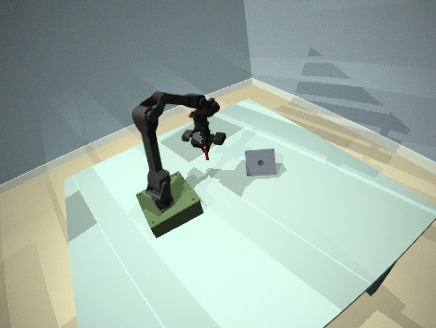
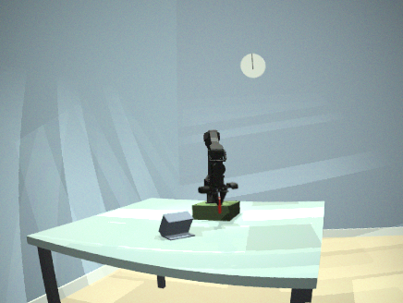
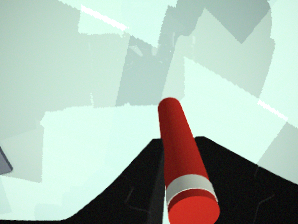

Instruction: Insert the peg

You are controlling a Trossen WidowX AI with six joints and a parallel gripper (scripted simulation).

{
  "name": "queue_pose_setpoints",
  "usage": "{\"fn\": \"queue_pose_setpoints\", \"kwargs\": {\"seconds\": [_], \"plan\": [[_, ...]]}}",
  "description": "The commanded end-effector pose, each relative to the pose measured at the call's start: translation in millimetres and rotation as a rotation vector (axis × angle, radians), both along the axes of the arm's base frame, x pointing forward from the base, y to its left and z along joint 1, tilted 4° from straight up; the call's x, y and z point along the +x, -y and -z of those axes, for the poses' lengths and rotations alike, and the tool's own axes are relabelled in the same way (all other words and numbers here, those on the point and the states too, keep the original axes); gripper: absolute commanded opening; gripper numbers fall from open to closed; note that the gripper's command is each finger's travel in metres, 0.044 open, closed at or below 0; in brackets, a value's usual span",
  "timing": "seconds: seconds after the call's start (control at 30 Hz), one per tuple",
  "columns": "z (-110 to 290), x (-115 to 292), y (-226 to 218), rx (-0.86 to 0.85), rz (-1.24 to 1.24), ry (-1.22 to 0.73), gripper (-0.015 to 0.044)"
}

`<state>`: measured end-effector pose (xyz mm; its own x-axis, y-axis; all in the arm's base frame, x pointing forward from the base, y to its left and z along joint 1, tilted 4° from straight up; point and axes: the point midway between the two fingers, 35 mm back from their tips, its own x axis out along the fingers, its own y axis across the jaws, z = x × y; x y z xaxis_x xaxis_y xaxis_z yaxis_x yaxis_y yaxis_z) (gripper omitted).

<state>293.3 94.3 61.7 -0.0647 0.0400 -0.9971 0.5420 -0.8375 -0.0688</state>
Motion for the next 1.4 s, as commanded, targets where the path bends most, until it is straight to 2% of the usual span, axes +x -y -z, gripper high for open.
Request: {"fn": "queue_pose_setpoints", "kwargs": {"seconds": [0.0, 1.37], "plan": [[-1.6, 5.2, 3.1, 0.024, 0.014, 0.001, 0.0], [3.0, 28.5, 41.0, 0.186, 0.16, -0.027, 0.0]]}}
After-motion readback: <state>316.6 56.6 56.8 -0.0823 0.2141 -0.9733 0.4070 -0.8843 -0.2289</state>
